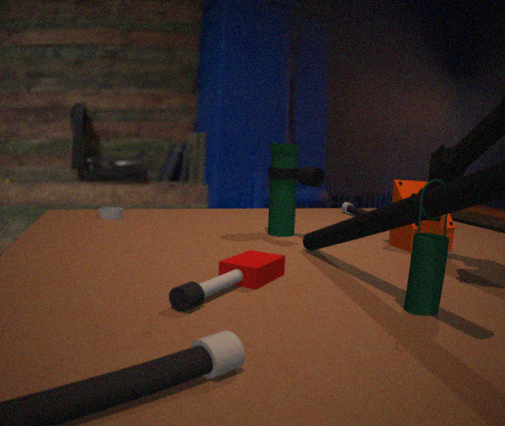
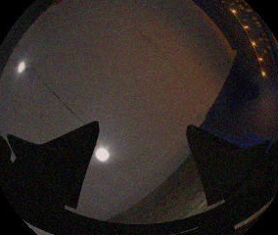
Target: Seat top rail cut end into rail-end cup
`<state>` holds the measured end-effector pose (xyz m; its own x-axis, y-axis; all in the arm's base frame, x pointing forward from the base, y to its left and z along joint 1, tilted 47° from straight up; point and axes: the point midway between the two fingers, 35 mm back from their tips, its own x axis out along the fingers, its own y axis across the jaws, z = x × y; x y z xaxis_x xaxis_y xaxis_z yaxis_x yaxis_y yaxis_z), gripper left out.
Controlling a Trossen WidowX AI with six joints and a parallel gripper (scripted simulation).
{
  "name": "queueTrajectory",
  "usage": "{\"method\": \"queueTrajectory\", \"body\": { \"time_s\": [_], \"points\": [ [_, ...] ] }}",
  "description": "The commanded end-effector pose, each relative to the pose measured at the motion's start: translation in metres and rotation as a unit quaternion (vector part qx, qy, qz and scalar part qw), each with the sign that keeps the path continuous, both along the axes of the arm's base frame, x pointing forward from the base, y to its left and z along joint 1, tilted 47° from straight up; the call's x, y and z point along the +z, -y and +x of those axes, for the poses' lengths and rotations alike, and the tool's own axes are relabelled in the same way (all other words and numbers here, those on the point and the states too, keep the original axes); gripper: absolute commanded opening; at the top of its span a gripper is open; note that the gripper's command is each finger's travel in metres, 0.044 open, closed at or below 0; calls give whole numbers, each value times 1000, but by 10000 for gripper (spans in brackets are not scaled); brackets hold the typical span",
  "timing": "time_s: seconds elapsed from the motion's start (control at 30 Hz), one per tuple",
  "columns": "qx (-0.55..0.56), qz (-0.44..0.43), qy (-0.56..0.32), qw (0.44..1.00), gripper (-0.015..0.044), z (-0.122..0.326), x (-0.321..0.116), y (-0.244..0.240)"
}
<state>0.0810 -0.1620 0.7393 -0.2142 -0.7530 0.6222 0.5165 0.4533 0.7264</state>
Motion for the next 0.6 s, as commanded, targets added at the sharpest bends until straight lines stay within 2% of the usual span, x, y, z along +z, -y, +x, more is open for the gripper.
{"method": "queueTrajectory", "body": {
  "time_s": [0.0,0.13,0.37,0.57],
  "points": [
    [0,0,-3,1000,426,1,0,0],
    [-9,-1,-69,998,440,26,-3,8],
    [-10,7,-277,961,440,113,-37,39],
    [4,16,-349,937,440,147,-61,52]
  ]
}}
